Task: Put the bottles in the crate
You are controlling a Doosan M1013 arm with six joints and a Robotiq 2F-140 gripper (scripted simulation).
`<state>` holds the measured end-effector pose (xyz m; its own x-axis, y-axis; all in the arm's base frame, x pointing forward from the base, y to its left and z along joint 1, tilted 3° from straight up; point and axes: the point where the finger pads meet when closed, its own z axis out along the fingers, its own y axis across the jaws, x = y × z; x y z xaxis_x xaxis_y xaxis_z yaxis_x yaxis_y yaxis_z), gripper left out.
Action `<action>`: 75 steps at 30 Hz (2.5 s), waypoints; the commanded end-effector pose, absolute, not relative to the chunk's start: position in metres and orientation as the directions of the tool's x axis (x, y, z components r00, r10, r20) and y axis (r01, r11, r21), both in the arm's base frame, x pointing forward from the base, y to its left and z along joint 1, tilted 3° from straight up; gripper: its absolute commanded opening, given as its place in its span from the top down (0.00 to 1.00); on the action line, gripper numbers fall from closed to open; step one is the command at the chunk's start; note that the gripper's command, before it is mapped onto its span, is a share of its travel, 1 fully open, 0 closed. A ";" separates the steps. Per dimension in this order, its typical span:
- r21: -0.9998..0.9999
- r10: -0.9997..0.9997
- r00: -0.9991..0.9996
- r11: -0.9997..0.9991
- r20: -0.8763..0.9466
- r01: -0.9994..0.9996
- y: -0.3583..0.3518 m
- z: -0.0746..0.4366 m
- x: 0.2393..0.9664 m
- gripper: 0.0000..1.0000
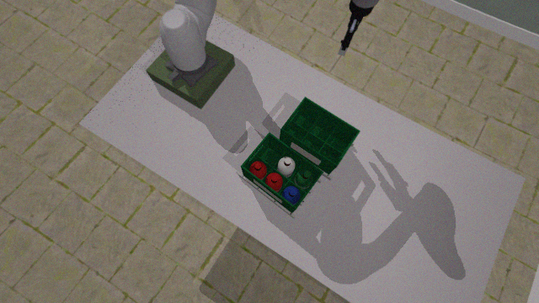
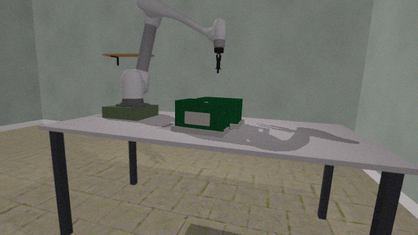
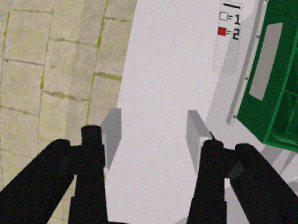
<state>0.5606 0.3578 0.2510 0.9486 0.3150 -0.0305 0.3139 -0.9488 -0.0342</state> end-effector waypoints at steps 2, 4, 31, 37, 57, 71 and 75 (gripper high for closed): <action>-0.032 0.219 0.975 -0.975 -0.037 0.218 0.344 0.236 0.575 0.62; -0.032 0.219 0.975 -0.975 -0.037 0.218 0.338 0.231 0.582 0.62; -0.032 0.219 0.975 -0.975 -0.037 0.218 0.272 0.175 0.657 0.62; -0.032 0.219 0.975 -0.975 -0.037 0.218 0.255 0.160 0.677 0.62; -0.032 0.219 0.975 -0.975 -0.037 0.218 0.234 0.143 0.700 0.62; -0.032 0.219 0.975 -0.975 -0.037 0.218 0.234 0.143 0.700 0.62; -0.032 0.219 0.975 -0.975 -0.037 0.218 0.234 0.143 0.700 0.62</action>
